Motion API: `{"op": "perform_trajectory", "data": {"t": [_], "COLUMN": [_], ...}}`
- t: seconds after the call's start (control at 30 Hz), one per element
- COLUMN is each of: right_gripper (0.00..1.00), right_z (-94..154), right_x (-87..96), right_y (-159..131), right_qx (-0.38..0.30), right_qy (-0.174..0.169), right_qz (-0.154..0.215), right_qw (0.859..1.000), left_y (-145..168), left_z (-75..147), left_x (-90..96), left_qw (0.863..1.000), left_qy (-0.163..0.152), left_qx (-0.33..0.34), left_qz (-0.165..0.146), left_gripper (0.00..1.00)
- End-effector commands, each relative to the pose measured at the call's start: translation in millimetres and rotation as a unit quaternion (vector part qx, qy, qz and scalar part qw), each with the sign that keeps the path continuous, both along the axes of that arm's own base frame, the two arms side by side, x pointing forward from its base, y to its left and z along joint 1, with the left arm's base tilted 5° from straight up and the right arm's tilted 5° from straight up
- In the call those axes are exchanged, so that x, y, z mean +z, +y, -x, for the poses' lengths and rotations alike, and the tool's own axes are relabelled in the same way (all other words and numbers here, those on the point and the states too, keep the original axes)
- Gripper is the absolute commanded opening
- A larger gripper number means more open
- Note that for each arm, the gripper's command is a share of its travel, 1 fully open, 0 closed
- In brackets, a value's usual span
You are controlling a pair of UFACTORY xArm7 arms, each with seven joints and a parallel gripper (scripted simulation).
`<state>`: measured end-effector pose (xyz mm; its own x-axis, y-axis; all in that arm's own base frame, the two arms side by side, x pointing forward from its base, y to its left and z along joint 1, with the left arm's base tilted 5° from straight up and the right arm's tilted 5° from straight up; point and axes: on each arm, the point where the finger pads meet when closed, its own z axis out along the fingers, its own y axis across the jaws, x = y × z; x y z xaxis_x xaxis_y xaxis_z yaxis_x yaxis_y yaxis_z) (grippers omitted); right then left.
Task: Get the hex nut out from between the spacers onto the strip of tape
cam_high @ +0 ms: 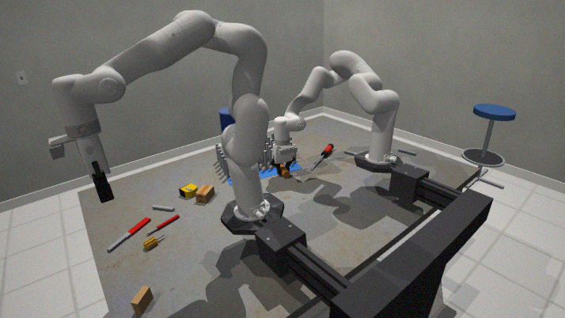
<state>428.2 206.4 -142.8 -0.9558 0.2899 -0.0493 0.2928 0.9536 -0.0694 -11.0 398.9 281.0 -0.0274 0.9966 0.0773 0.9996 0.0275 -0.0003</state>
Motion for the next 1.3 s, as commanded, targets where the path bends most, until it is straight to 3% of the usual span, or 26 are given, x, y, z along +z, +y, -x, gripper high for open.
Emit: {"op": "perform_trajectory", "data": {"t": [0.0, 1.27], "right_gripper": [0.00, 0.00], "right_z": [-1.8, 7.9], "right_x": [0.0, -0.9], "right_y": [1.3, 3.8], "right_qx": [0.000, 0.000], "right_qy": [-0.002, -0.002], "right_qz": [-0.001, -0.001], "right_qw": [1.000, 1.000], "left_y": [1.0, 1.0], "left_z": [0.1, 0.1], "left_x": [1.9, 1.9], "left_qw": [1.000, 1.000], "left_qy": [0.000, 0.000], "left_qx": [0.000, 0.000], "left_qz": [-0.002, -0.002], "left_gripper": [1.00, 1.00]}}
